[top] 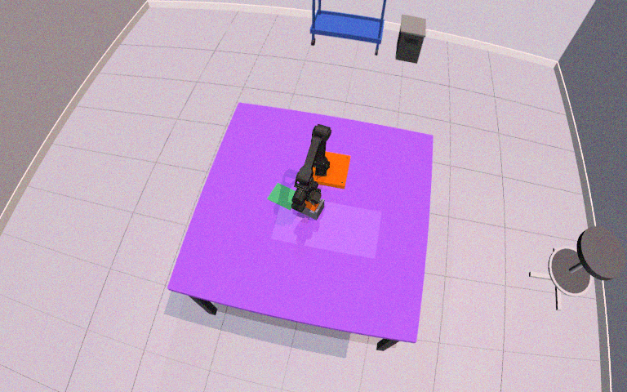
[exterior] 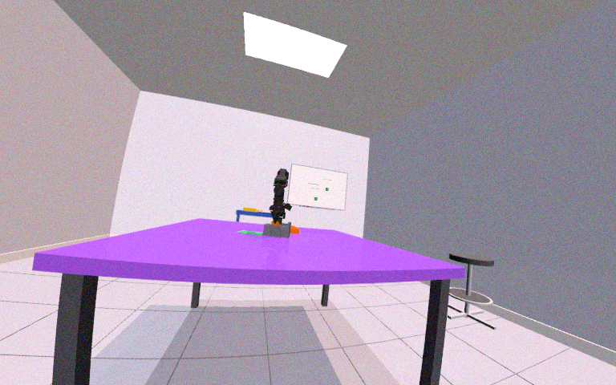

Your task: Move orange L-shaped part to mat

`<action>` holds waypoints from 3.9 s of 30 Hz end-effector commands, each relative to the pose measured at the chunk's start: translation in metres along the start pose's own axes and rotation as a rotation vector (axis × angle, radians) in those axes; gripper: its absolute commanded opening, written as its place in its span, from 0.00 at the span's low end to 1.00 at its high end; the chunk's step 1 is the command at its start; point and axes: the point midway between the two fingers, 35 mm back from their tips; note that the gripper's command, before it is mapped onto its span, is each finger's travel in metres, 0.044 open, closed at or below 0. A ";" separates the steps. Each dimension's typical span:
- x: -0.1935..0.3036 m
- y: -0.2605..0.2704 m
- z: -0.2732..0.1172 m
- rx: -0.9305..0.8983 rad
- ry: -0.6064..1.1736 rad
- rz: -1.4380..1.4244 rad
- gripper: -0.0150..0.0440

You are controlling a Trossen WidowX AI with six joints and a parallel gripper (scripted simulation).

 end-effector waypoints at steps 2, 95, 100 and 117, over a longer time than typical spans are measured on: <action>0.001 0.002 0.008 -0.005 0.003 -0.004 0.73; 0.004 0.001 -0.083 -0.005 0.003 -0.004 0.25; 0.020 0.001 -0.081 -0.005 0.005 -0.004 0.25; 0.082 0.002 -0.079 -0.005 0.011 -0.004 0.25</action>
Point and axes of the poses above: the point midway between the two fingers, 35 mm back from their tips, its own z axis out along the fingers, its own y axis across the jaws, x = y × z, and after that the axes turned 3 degrees about z, right-handed
